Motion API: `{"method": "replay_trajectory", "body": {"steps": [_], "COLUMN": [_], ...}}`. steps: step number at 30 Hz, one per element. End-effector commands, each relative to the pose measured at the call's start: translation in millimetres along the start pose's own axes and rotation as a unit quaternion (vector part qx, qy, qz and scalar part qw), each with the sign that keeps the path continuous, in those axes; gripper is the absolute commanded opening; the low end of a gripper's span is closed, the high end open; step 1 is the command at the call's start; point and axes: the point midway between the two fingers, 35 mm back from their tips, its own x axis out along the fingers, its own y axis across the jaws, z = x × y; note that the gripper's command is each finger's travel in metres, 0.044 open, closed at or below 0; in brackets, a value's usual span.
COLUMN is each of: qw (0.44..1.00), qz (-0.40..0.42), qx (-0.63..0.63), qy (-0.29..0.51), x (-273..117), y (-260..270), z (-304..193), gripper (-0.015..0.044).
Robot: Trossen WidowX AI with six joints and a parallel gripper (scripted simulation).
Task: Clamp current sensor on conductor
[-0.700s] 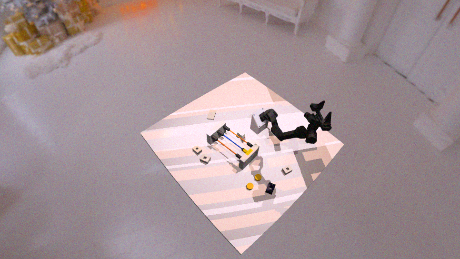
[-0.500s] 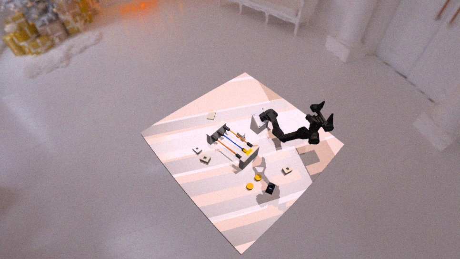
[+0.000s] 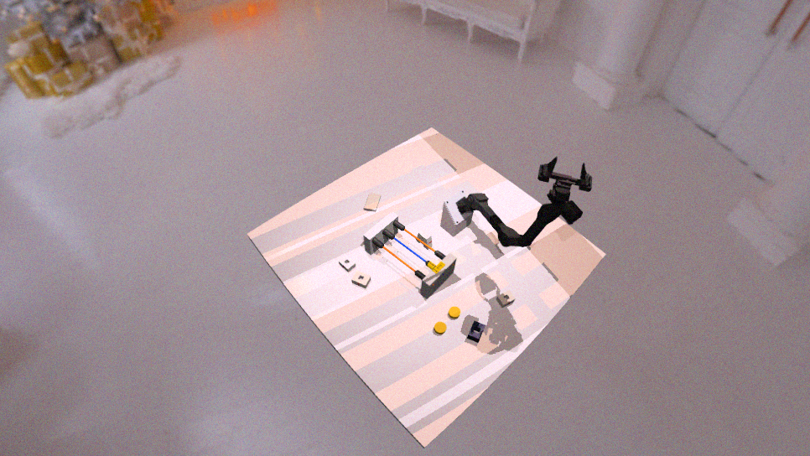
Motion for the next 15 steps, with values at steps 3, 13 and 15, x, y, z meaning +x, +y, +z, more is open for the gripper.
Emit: {"method": "replay_trajectory", "body": {"steps": [3,13,15], "qw": [0.982,0.884,0.855], "qz": [0.074,0.229,0.263], "qx": [0.171,0.398,0.436], "qy": [-0.039,-0.092,-0.1], "x": [13,1,-9], "y": [61,178,200], "z": [-13,26,41], "gripper": [0.044,0.044,0.044]}}
